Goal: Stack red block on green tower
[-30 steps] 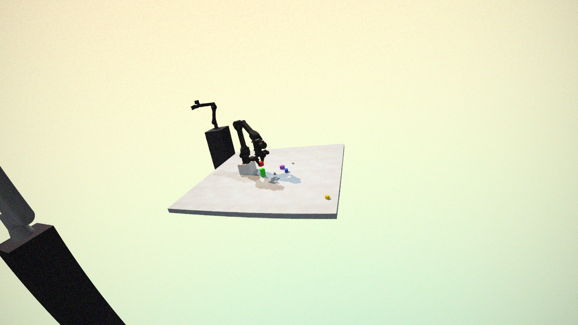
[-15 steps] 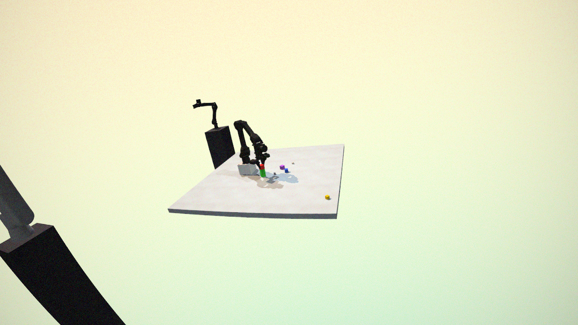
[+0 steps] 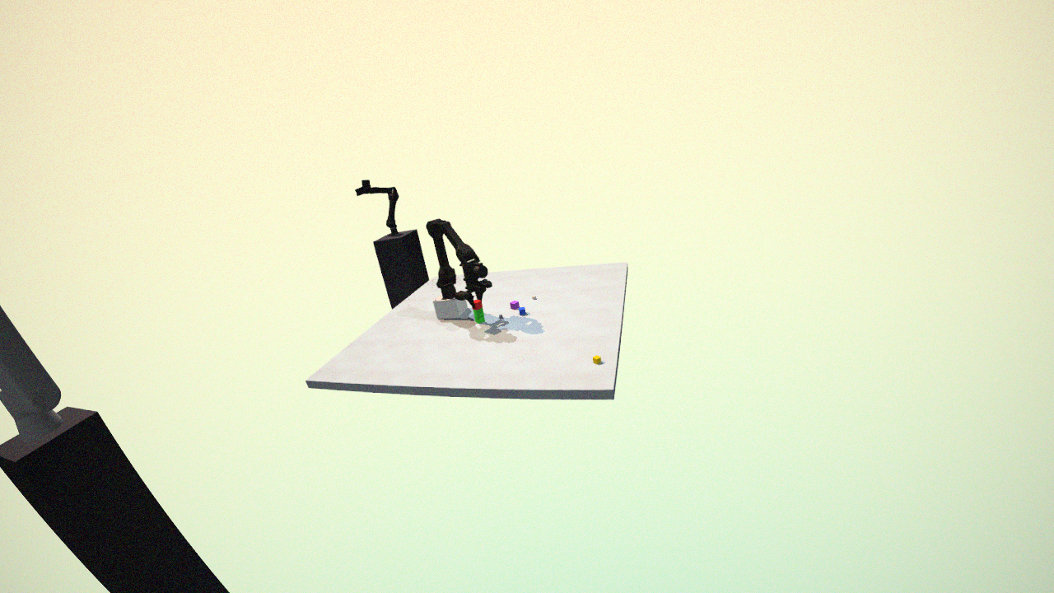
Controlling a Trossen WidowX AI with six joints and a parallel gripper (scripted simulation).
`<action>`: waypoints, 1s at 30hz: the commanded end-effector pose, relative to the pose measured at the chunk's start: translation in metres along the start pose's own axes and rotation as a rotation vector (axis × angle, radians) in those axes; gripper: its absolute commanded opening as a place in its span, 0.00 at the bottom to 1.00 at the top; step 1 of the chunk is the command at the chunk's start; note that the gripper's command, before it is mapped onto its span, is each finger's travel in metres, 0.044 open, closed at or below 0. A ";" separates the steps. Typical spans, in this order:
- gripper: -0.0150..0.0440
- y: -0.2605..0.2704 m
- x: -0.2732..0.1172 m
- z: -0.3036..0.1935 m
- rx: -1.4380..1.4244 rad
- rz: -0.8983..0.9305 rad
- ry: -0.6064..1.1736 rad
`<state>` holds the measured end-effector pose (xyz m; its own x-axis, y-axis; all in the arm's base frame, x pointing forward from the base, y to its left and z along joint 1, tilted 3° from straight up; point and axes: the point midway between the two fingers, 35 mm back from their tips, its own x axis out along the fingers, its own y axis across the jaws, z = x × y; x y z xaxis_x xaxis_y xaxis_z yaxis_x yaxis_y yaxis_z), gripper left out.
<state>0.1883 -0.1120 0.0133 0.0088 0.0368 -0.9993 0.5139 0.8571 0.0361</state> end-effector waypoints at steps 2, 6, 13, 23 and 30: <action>0.25 -0.001 0.001 0.000 0.001 -0.004 0.000; 0.25 -0.001 0.001 0.000 0.001 -0.004 0.000; 0.39 0.000 0.000 0.000 0.000 0.000 0.001; 0.83 0.000 0.000 0.000 0.000 0.000 0.001; 1.00 0.000 0.000 0.000 0.000 0.000 0.001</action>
<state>0.1877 -0.1115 0.0134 0.0065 0.0384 -0.9992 0.5139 0.8571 0.0363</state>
